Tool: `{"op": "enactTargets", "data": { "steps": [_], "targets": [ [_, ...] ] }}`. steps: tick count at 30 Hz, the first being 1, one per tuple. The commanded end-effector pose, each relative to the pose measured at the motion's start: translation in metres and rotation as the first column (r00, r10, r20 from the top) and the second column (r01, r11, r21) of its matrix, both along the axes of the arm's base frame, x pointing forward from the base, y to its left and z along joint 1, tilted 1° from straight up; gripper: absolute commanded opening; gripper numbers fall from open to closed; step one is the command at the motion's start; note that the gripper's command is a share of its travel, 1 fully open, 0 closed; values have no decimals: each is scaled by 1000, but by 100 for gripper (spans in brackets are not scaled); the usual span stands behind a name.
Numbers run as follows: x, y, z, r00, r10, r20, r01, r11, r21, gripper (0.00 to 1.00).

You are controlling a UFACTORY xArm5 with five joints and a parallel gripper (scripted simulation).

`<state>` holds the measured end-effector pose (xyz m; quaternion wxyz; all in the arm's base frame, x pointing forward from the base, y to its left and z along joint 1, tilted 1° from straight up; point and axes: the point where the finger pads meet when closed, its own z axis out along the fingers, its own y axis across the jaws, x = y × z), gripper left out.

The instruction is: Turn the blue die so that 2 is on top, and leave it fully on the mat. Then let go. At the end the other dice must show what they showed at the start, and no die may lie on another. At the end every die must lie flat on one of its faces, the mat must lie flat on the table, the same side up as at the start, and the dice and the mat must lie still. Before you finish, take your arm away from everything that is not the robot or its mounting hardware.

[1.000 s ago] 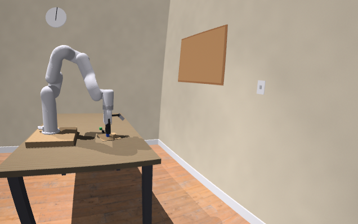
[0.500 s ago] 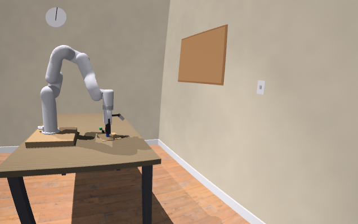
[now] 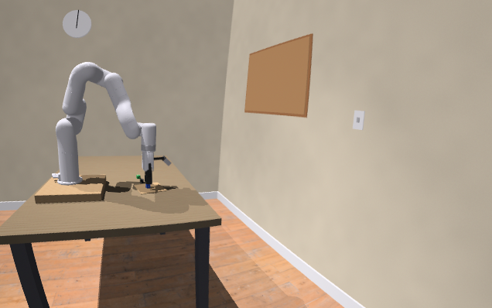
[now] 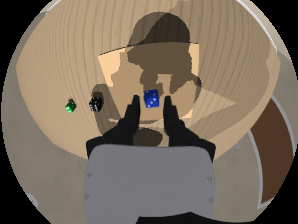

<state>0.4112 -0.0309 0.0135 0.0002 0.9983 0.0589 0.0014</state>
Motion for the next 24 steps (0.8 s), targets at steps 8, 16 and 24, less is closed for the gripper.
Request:
{"op": "enactTargets", "data": {
  "steps": [8, 16, 24],
  "targets": [
    [1, 0, 0, 1000, 0, 3, 0, 1000, 0, 36],
    [1, 0, -9, 1000, 0, 3, 0, 1000, 0, 36],
    [1, 0, -18, 1000, 0, 3, 0, 1000, 0, 36]
  ]
}}
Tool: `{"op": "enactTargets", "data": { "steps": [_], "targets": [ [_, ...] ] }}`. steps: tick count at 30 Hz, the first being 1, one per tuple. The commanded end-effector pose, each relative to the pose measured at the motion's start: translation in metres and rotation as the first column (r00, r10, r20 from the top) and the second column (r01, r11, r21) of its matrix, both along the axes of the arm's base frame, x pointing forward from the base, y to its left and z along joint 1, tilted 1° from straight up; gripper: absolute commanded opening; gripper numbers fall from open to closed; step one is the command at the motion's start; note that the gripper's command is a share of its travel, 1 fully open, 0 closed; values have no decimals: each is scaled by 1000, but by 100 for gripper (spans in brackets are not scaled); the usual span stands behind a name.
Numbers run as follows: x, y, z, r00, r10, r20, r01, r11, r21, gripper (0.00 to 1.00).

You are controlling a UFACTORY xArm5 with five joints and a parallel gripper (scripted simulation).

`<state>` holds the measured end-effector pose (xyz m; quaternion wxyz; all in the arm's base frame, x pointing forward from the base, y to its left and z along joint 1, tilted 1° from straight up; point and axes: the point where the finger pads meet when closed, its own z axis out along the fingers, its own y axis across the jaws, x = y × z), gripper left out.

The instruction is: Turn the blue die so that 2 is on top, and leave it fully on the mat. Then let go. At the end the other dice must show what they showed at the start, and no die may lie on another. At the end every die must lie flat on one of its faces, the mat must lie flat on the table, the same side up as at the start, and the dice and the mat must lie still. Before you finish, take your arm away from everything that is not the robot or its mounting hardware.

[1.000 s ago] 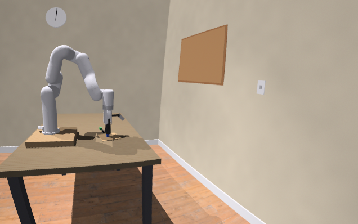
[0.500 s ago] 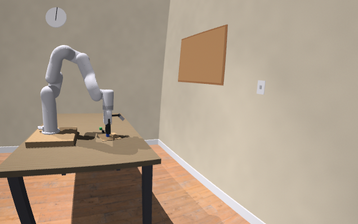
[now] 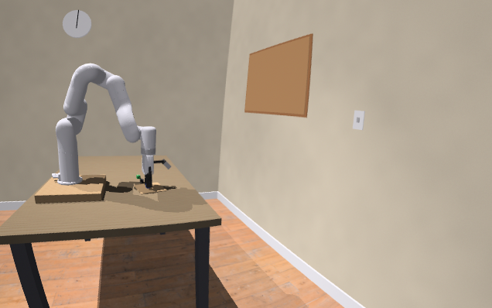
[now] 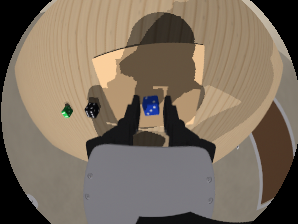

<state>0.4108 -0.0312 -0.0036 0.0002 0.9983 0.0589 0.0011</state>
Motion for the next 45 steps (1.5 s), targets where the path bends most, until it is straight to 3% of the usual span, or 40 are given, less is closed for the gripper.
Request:
{"op": "enactTargets", "data": {
  "steps": [1, 44, 45],
  "targets": [
    [2, 0, -2, 1000, 0, 4, 0, 1000, 0, 36],
    [2, 0, -5, 1000, 0, 4, 0, 1000, 0, 36],
    [2, 0, -5, 1000, 0, 4, 0, 1000, 0, 15]
  ]
}}
